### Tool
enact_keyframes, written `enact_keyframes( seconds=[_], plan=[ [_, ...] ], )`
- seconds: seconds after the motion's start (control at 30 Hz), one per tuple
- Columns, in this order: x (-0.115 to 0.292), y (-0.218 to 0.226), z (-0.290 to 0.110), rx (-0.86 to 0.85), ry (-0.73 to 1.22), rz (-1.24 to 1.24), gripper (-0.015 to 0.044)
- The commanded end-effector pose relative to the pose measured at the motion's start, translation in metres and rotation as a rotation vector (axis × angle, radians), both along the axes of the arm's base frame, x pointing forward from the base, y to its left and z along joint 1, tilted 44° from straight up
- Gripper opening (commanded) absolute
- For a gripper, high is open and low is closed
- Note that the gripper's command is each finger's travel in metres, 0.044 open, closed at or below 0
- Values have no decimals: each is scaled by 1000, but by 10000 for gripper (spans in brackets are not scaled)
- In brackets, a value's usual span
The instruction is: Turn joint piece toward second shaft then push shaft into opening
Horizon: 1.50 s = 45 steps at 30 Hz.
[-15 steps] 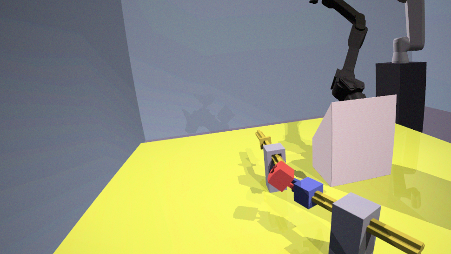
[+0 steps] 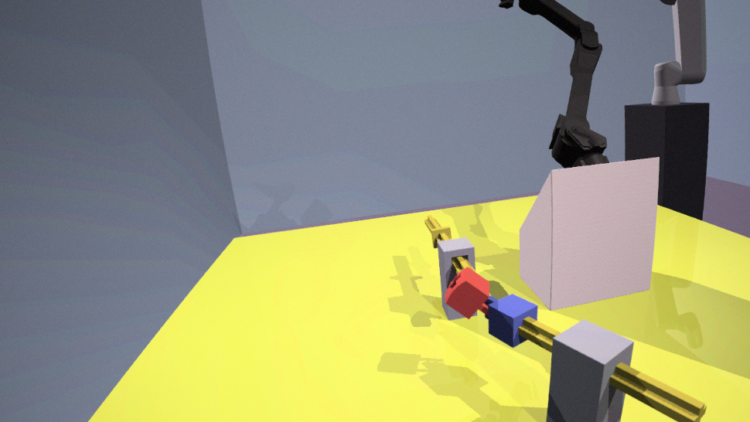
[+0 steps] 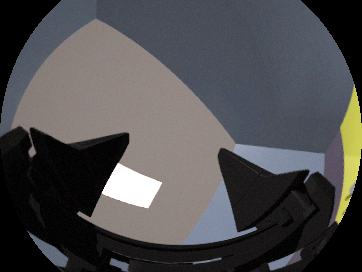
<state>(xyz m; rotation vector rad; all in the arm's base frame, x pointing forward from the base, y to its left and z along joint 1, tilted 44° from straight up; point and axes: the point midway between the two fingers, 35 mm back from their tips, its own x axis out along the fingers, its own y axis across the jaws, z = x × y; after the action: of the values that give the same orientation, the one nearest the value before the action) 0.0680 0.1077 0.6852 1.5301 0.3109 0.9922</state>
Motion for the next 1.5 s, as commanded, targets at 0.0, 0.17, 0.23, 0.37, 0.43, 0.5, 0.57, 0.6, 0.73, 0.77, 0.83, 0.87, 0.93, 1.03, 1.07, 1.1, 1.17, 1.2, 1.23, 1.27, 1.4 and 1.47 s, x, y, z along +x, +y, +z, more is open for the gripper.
enact_keyframes(
  seconds=[0.0, 0.17, 0.23, 0.37, 0.43, 0.5, 0.57, 0.6, 0.73, 0.77, 0.83, 0.87, 0.93, 1.03, 1.07, 1.1, 1.17, 1.2, 1.23, 1.27, 1.4, 1.47],
  plan=[
    [46, -9, -8, 5, 62, -34, 440],
    [70, -9, -18, -14, 87, -34, 440],
    [76, -7, -23, -27, 93, -23, 440],
    [102, -9, -31, -33, 125, -48, 440],
    [110, -9, -31, -42, 110, -67, 440],
    [122, -10, -35, -50, 112, -87, 440],
    [140, -11, -41, -56, 142, -106, 440],
    [148, -11, -45, -59, 159, -115, 440],
    [181, -9, -62, -80, 215, -142, 440],
    [188, -8, -66, -87, 230, -148, 440],
    [204, -6, -75, -101, 258, -161, 440],
    [211, -5, -80, -109, 272, -168, 440],
    [225, 2, -94, -126, 303, -152, 440],
    [248, 13, -117, -158, 357, -137, 440],
    [255, 14, -123, -167, 374, -146, 440],
    [262, 15, -129, -177, 390, -154, 440],
    [276, 18, -142, -196, 425, -166, 440],
    [283, 20, -149, -204, 443, -170, 440],
    [289, 21, -156, -213, 460, -174, 440],
    [295, 23, -163, -223, 478, -177, 440],
    [319, 32, -192, -263, 547, -190, 440],
    [329, 33, -206, -291, 577, -206, 440]
  ],
)
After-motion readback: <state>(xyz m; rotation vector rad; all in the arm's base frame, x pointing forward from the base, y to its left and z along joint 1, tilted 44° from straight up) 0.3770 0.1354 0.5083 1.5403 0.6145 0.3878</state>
